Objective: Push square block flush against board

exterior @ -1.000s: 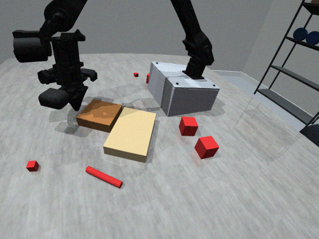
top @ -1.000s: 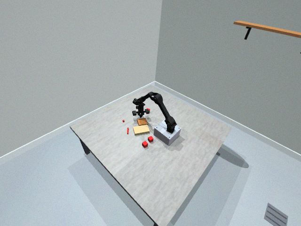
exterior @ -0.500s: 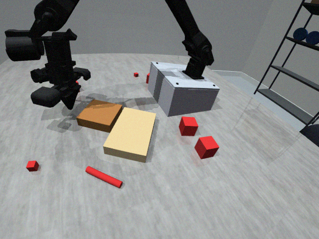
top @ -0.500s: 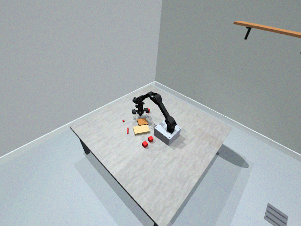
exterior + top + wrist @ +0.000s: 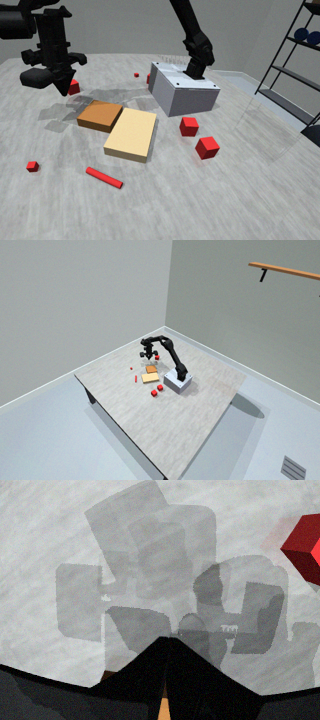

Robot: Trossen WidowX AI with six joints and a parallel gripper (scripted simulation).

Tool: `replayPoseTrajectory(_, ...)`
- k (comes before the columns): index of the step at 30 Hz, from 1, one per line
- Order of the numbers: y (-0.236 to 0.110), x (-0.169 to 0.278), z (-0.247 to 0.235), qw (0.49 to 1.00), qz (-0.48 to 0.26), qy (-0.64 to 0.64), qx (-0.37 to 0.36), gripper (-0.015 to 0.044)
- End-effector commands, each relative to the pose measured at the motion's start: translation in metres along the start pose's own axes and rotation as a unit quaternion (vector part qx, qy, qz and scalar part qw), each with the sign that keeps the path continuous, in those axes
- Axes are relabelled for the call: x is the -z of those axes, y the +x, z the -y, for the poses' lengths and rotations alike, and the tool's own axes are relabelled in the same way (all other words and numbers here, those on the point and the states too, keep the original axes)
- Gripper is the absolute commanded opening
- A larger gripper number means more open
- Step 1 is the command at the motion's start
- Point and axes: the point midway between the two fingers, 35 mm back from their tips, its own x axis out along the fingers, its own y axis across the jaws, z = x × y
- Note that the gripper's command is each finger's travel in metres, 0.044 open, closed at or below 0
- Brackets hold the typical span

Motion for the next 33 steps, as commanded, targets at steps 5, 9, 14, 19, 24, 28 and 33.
replayPoseTrajectory(5, -0.003, 0.029, 0.002, 1.000, -0.004, 0.000, 0.002, 0.0000)
replayPoseTrajectory(9, -0.003, 0.034, 0.002, 1.000, -0.004, 0.000, 0.002, 0.0000)
replayPoseTrajectory(14, 0.049, 0.035, 0.002, 1.000, -0.004, 0.000, 0.002, 0.0000)
replayPoseTrajectory(19, 0.052, 0.035, 0.002, 1.000, -0.005, 0.000, 0.002, 0.0000)
replayPoseTrajectory(24, 0.052, 0.037, 0.002, 1.000, -0.005, 0.000, 0.002, 0.0000)
replayPoseTrajectory(28, 0.052, 0.043, 0.001, 1.000, -0.005, 0.000, 0.002, 0.0000)
replayPoseTrajectory(33, 0.052, 0.051, 0.001, 1.000, -0.005, 0.000, 0.002, 0.0000)
